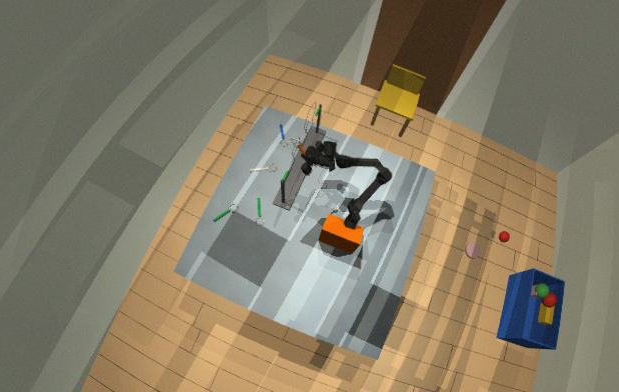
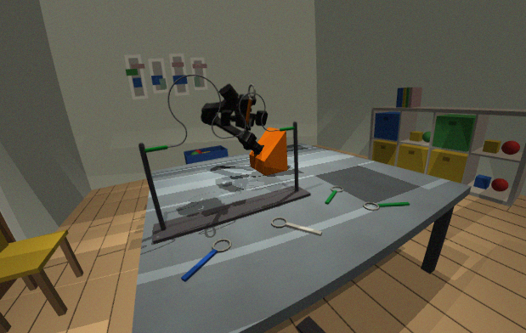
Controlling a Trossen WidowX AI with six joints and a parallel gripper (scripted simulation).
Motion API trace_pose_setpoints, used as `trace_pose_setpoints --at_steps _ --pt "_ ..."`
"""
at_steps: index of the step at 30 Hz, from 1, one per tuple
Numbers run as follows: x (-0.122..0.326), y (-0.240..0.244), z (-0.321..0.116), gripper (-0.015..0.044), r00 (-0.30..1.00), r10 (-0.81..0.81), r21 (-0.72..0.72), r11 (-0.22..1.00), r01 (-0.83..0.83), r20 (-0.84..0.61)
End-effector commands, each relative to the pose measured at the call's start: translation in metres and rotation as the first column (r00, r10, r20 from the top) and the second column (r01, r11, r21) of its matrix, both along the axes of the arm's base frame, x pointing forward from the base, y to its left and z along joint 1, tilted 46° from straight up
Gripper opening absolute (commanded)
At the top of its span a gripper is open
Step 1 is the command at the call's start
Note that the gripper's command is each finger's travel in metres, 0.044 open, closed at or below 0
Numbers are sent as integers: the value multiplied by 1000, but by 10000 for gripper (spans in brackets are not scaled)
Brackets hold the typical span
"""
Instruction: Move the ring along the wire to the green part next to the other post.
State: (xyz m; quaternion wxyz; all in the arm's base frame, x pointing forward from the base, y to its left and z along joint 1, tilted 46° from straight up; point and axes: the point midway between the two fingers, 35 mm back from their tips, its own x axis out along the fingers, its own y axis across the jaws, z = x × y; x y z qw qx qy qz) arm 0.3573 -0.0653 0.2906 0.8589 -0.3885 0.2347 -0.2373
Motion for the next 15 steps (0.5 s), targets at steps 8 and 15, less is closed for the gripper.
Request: trace_pose_setpoints --at_steps 8,15 --pt "-3 -9 11 -150 999 -11 -221 975 2 -40" --pt "-3 -13 19 -150 998 -20 -355 935 -4 -63"
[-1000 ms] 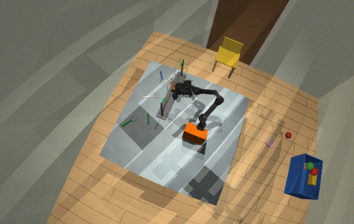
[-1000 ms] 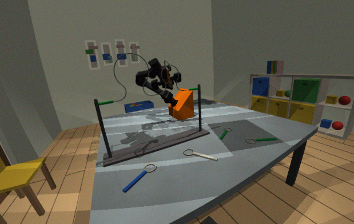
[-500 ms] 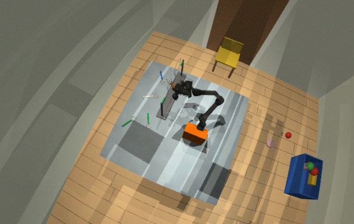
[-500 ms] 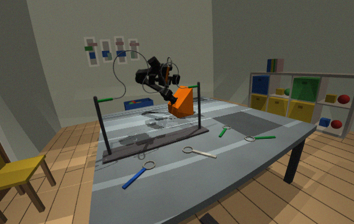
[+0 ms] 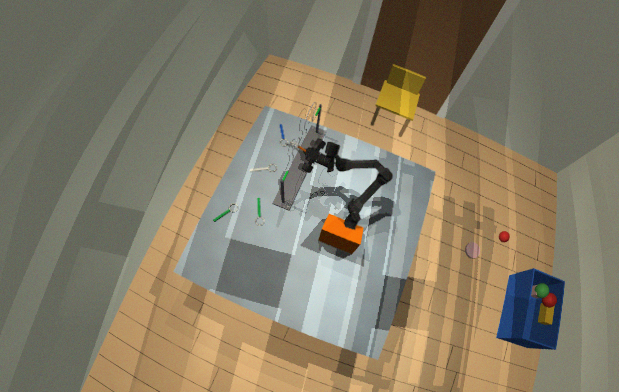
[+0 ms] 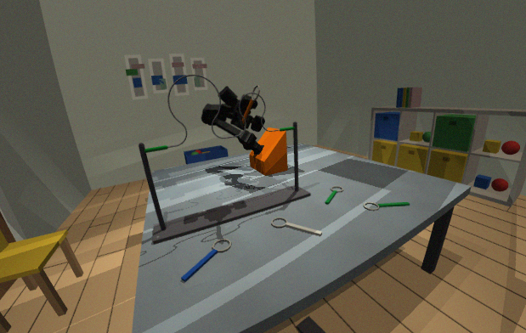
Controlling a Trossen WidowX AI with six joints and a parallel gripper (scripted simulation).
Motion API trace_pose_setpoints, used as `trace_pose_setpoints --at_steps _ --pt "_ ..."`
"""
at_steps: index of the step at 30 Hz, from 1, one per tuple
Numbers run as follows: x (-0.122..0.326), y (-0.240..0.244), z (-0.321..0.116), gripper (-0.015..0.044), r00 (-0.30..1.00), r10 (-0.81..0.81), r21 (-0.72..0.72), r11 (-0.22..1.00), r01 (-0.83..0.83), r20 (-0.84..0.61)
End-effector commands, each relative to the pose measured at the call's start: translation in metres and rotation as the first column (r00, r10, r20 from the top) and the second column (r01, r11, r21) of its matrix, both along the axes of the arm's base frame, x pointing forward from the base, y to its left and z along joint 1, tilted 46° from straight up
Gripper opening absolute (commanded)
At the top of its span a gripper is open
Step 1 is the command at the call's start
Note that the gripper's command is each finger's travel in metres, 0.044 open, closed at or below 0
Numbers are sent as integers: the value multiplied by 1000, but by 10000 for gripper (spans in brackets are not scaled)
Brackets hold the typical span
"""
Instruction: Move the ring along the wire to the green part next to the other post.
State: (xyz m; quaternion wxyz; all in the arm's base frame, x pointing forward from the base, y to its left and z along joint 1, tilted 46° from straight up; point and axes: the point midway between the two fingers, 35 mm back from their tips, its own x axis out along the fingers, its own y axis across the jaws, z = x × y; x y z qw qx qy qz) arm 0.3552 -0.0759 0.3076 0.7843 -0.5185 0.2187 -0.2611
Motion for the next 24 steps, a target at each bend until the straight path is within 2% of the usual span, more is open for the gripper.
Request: trace_pose_setpoints --at_steps 1,12,24 --pt "-1 -3 4 -150 1000 -7 -82 997 6 -17" --pt "-2 -6 18 -150 998 -17 -297 955 0 -53" --pt "-2 -6 34 -150 995 -36 -515 857 -15 -89"
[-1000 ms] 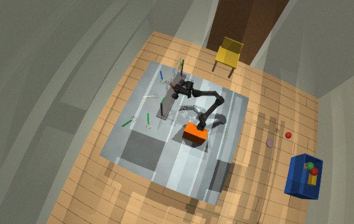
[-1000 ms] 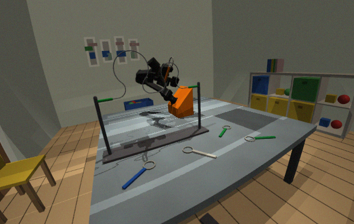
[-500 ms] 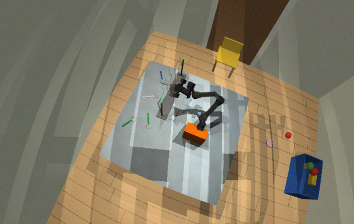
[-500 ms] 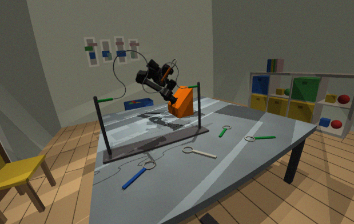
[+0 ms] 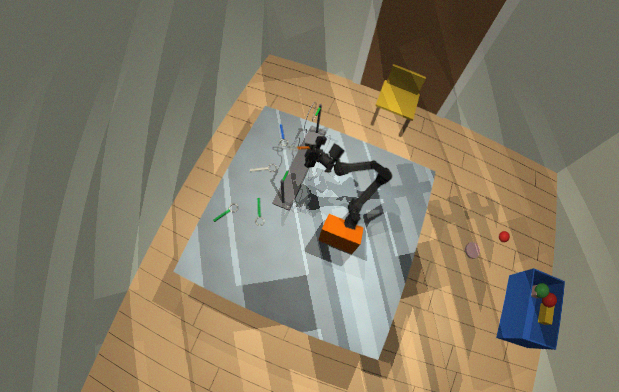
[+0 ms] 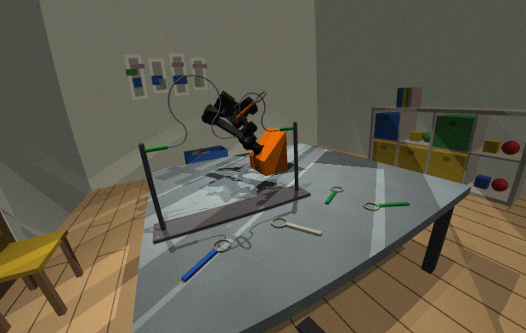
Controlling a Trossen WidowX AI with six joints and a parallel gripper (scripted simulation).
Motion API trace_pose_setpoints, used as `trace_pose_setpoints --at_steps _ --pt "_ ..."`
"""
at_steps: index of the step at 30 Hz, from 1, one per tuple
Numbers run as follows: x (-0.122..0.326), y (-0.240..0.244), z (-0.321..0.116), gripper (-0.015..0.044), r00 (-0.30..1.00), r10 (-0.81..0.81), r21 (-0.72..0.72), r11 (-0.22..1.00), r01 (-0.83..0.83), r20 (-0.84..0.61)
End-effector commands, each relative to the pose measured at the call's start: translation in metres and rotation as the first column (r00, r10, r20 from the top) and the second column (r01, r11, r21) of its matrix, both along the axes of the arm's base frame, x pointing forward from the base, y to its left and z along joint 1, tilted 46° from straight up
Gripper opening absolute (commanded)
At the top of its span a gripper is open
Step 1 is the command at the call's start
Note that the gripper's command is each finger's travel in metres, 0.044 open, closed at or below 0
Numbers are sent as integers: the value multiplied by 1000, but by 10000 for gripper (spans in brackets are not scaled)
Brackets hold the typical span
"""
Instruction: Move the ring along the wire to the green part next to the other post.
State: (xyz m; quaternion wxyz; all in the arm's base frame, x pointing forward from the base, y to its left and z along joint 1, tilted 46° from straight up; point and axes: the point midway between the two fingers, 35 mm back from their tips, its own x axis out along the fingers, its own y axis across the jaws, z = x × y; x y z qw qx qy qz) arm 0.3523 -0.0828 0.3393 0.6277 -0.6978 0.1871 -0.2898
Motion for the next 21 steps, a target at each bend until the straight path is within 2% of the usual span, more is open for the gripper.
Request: trace_pose_setpoints --at_steps 1,21 --pt "0 1 4 -150 1000 3 -83 997 -4 -19" --pt "2 10 29 -150 996 -23 -462 886 -19 -86"
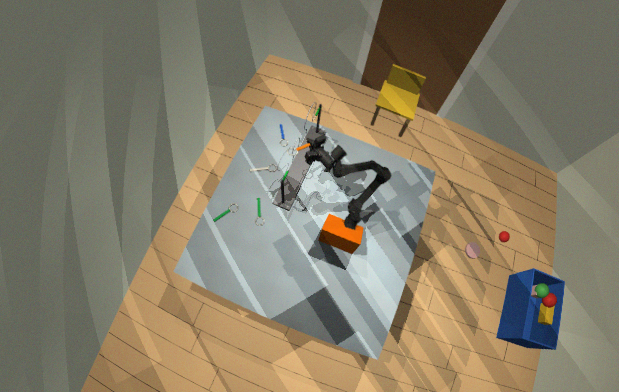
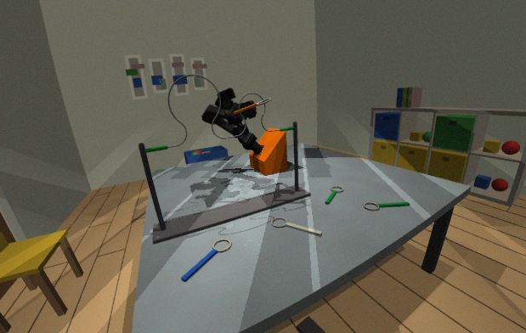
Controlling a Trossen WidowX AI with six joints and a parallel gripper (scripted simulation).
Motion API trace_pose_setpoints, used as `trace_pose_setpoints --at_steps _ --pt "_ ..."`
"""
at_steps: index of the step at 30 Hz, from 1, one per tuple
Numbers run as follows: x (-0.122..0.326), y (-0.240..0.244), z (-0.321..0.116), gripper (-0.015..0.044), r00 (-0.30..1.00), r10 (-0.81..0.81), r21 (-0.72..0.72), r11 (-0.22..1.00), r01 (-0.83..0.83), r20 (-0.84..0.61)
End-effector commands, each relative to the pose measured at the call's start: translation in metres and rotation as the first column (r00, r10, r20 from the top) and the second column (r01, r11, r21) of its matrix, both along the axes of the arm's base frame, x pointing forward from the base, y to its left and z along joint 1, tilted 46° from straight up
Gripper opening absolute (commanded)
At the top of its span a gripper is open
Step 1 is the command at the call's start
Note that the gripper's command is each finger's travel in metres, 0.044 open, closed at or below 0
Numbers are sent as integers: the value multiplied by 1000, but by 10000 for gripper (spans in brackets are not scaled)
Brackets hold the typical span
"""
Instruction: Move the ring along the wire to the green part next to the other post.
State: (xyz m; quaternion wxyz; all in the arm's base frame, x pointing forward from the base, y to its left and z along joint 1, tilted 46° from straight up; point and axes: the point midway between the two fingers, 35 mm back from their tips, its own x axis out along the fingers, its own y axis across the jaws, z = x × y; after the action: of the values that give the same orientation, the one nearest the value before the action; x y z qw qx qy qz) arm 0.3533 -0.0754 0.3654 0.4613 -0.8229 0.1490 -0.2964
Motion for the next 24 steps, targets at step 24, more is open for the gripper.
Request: trace_pose_setpoints --at_steps 24 --pt "4 24 24 -150 996 -29 -505 863 -21 -90"
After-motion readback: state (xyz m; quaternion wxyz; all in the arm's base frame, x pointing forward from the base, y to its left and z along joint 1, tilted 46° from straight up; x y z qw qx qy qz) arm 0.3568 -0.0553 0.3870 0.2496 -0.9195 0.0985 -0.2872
